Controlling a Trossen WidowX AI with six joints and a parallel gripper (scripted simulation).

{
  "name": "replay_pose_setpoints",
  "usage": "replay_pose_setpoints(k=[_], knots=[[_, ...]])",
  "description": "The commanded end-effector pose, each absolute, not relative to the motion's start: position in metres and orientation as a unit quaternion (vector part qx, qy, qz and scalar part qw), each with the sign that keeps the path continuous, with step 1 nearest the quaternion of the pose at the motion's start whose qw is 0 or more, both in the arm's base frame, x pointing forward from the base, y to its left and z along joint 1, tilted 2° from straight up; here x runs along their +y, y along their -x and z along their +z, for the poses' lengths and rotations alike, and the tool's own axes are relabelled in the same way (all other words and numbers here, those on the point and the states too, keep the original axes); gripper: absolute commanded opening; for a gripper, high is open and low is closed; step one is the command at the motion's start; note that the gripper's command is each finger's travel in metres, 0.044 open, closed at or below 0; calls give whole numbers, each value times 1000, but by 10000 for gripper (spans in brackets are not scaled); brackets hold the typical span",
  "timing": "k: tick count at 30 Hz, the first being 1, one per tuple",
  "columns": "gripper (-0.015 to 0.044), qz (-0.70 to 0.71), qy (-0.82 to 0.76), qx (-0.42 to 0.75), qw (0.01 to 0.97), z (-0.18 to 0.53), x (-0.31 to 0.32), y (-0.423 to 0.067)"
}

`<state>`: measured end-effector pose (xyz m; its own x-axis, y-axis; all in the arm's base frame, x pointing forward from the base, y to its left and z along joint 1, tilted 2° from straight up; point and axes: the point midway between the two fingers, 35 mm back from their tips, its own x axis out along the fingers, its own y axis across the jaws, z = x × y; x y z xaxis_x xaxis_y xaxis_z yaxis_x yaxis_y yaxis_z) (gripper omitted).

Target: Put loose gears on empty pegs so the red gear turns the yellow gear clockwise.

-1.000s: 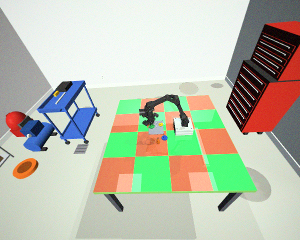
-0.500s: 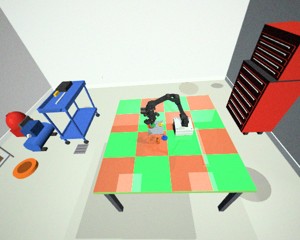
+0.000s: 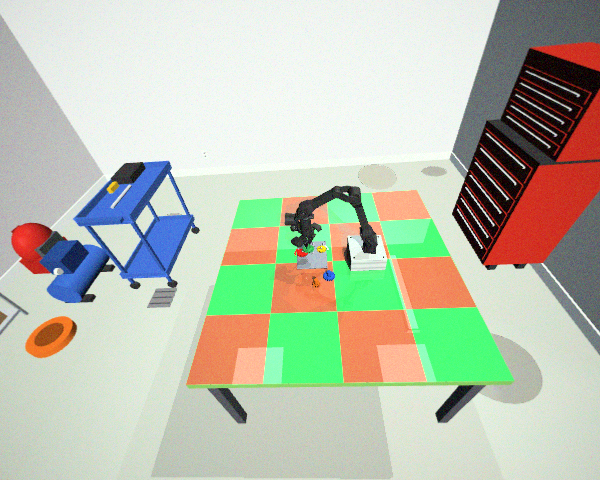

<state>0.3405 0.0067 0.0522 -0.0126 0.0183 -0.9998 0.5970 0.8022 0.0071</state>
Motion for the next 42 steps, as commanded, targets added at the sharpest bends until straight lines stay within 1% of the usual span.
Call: replay_pose_setpoints(k=[1, 17, 42], knots=[[0, -217, -224, 674, 669, 50, -2, -337], [0, -218, -223, 675, 669, 32, -31, -319], [0, -214, -220, 676, 670, 30, -32, -320]])
